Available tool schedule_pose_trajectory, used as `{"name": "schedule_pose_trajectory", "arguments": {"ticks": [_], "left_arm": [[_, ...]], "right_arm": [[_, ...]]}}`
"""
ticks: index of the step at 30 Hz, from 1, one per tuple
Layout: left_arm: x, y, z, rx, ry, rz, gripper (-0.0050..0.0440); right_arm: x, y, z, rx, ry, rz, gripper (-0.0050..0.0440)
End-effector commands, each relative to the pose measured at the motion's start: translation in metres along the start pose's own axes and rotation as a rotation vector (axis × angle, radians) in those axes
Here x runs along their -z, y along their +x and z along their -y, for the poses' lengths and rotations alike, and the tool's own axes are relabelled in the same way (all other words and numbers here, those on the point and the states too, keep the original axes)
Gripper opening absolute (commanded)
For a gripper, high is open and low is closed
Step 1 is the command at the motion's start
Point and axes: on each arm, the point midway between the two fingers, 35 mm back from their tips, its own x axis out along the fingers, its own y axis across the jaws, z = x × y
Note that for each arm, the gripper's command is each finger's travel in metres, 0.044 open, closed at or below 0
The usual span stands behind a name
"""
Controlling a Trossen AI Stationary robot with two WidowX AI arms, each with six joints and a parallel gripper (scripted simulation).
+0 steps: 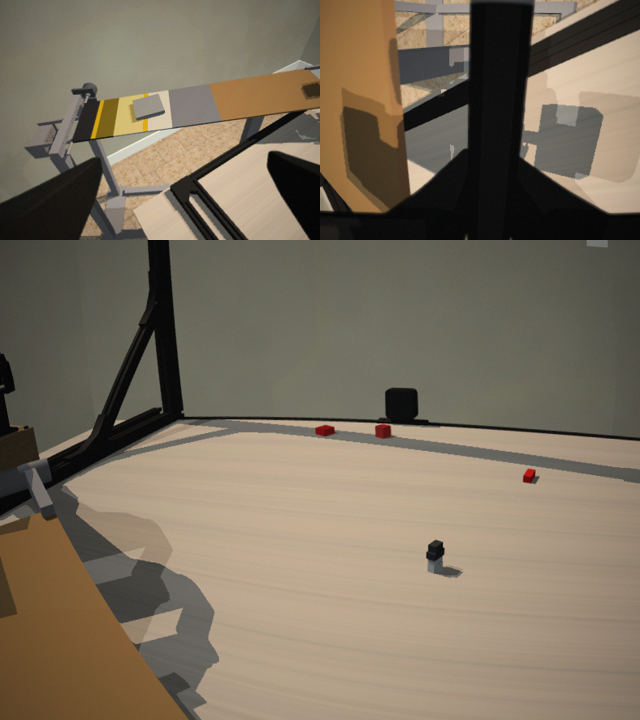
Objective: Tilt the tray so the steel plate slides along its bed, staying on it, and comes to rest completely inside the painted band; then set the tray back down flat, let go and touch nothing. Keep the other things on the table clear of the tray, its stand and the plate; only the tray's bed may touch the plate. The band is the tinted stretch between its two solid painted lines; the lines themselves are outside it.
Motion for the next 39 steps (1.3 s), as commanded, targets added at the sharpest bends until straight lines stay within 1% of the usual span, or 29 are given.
{"name": "schedule_pose_trajectory", "arguments": {"ticks": [1,39], "left_arm": [[0.0,0.0,0.0,0.0,0.0,0.001,0.044],[0.0,0.0,0.0,0.0,0.0,0.001,0.044]], "right_arm": [[-0.001,-0.011,-0.015,-0.035,-0.002,0.004,0.0],[-0.001,-0.029,-0.033,-0.061,-0.002,0.004,0.0]]}}
